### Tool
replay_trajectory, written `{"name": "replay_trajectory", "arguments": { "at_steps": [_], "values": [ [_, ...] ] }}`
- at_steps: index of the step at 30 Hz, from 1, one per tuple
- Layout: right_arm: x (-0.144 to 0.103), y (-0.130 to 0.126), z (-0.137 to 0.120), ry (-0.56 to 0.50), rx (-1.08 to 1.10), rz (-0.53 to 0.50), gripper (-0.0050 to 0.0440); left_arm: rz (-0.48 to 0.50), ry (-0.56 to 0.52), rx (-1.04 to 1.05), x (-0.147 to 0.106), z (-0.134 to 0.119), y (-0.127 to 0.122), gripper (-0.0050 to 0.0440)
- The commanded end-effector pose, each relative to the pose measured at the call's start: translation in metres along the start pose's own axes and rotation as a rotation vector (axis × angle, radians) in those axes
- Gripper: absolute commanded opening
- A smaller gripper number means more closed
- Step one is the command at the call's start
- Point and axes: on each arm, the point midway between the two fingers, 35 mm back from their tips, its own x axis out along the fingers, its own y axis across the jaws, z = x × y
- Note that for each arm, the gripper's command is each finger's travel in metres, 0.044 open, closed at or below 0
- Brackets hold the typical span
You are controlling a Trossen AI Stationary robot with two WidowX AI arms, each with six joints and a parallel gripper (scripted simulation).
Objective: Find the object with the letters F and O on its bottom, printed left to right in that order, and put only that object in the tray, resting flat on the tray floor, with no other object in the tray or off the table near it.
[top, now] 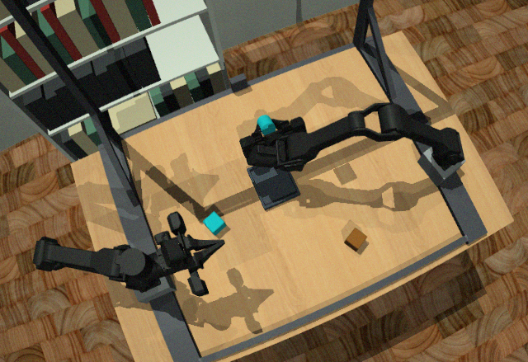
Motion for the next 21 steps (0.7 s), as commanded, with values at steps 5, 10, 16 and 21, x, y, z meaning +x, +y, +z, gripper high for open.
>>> {"name": "replay_trajectory", "arguments": {
  "at_steps": [5, 10, 16, 21],
  "values": [
    [-0.0004, 0.0002, 0.0031, -0.007, -0.006, 0.001, -0.005, -0.014, 0.011, 0.021, -0.0044, -0.0108, -0.0049, 0.0159],
    [-0.0004, 0.0002, 0.0031, -0.007, -0.006, 0.001, -0.005, -0.014, 0.011, 0.021, -0.0044, -0.0108, -0.0049, 0.0159],
    [-0.0004, 0.0002, 0.0031, -0.007, -0.006, 0.001, -0.005, -0.016, -0.001, 0.016, -0.003, -0.007, -0.0066, 0.0159],
    [-0.0004, 0.0002, 0.0031, -0.007, -0.006, 0.001, -0.005, -0.025, -0.029, 0.016, -0.0037, -0.0049, -0.0097, 0.0159]
  ]
}}
